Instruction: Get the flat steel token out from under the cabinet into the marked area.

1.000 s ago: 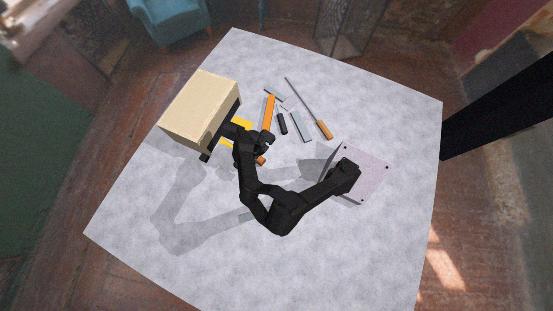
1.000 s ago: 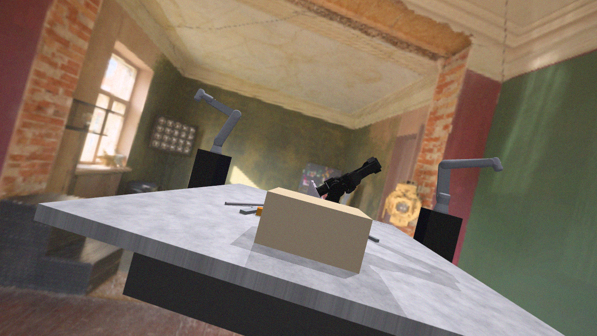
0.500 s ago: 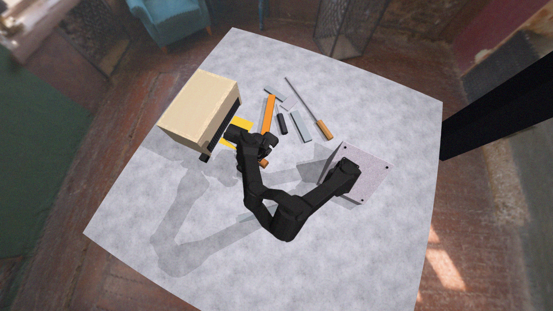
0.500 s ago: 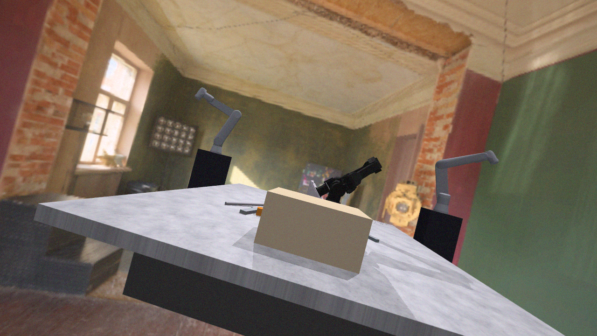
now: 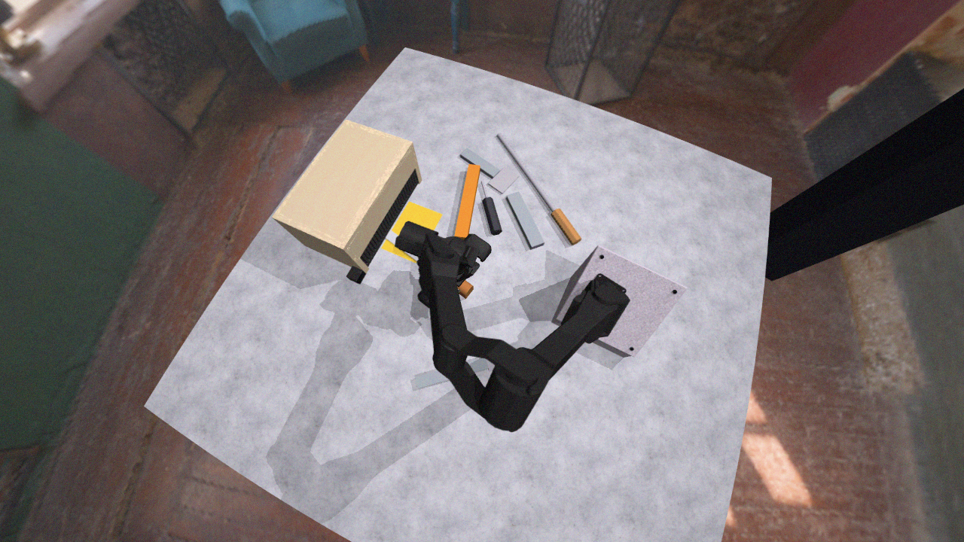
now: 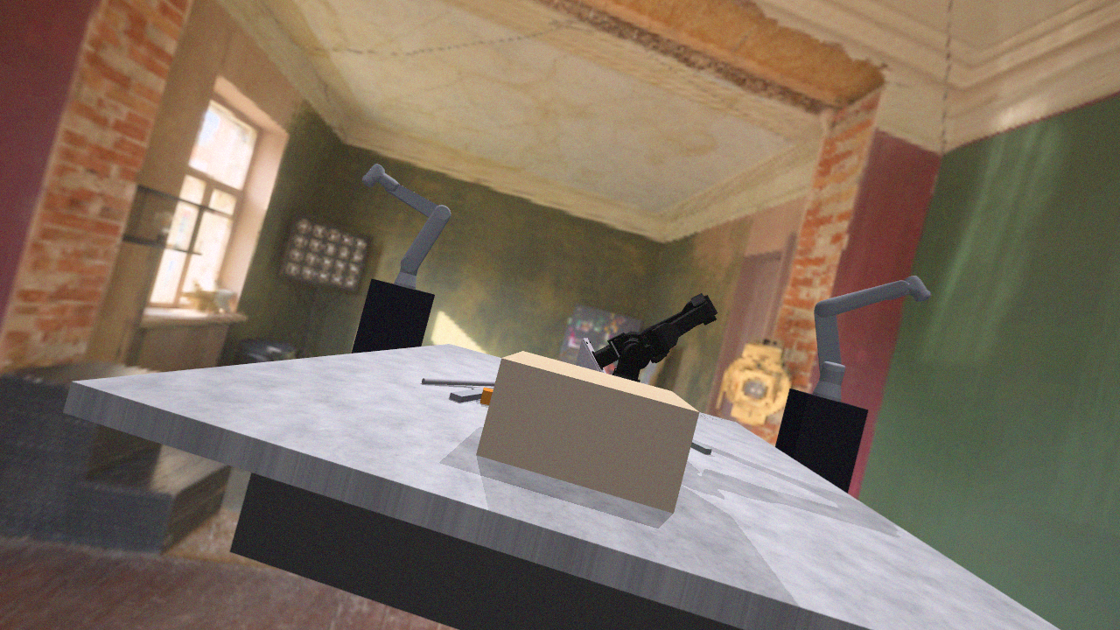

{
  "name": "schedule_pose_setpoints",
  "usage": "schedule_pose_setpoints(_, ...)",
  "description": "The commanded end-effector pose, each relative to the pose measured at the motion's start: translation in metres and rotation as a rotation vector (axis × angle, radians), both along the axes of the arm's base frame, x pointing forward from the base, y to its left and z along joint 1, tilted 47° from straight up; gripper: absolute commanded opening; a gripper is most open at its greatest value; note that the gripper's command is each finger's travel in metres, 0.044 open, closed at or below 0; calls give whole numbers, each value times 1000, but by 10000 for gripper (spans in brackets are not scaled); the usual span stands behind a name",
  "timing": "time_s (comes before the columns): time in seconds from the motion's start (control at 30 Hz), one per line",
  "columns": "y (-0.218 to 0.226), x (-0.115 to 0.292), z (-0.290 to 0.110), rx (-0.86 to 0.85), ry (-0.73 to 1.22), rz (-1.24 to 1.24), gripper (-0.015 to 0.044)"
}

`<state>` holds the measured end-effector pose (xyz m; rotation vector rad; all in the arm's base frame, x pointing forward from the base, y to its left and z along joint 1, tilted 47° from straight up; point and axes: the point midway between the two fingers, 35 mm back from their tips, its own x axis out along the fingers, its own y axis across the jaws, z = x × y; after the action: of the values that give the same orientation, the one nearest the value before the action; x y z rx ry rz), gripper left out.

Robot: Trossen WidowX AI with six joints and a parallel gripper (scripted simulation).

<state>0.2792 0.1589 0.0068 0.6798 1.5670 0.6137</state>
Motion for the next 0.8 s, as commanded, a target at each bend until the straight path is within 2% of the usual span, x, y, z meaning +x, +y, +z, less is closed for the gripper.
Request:
schedule_pose_setpoints(0.0, 0, -9, 0, -2, 9, 0, 0)
schedule_pose_setpoints(0.77, 2, -35, 4, -1, 11, 0, 0)
